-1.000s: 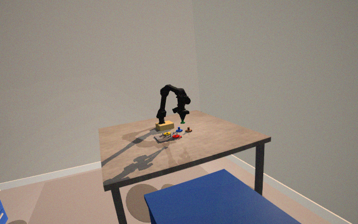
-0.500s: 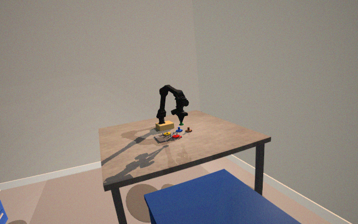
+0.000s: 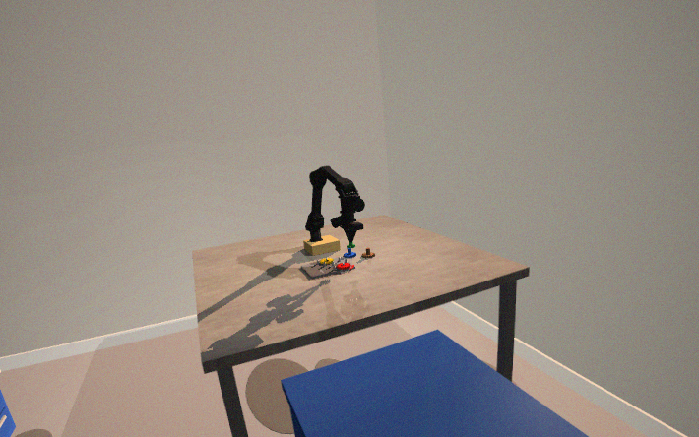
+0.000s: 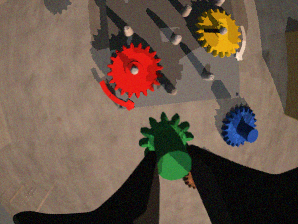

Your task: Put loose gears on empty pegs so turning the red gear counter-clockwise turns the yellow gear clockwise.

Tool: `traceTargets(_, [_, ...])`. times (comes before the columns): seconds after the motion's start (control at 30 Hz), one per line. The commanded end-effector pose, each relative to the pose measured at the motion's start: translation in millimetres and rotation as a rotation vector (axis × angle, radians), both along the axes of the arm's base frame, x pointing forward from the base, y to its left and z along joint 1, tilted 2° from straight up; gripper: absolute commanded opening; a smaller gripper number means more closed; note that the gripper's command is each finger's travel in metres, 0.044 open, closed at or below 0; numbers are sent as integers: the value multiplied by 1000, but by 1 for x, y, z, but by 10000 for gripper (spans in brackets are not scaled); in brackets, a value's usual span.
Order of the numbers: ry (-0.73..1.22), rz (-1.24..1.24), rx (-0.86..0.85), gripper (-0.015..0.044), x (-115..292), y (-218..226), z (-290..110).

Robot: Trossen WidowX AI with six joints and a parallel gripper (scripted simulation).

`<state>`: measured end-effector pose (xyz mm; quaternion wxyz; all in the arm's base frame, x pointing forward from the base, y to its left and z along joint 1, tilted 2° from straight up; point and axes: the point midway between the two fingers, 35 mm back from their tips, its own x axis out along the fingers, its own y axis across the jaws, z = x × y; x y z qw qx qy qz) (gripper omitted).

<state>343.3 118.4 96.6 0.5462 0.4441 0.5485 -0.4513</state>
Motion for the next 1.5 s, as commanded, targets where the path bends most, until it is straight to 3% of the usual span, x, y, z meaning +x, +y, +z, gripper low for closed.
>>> traceTargets(0.0, [-7,2,-1,0,-1,-5,-3])
traceTargets(1.47, [-5,-2,-2,0,-15,-29,-27])
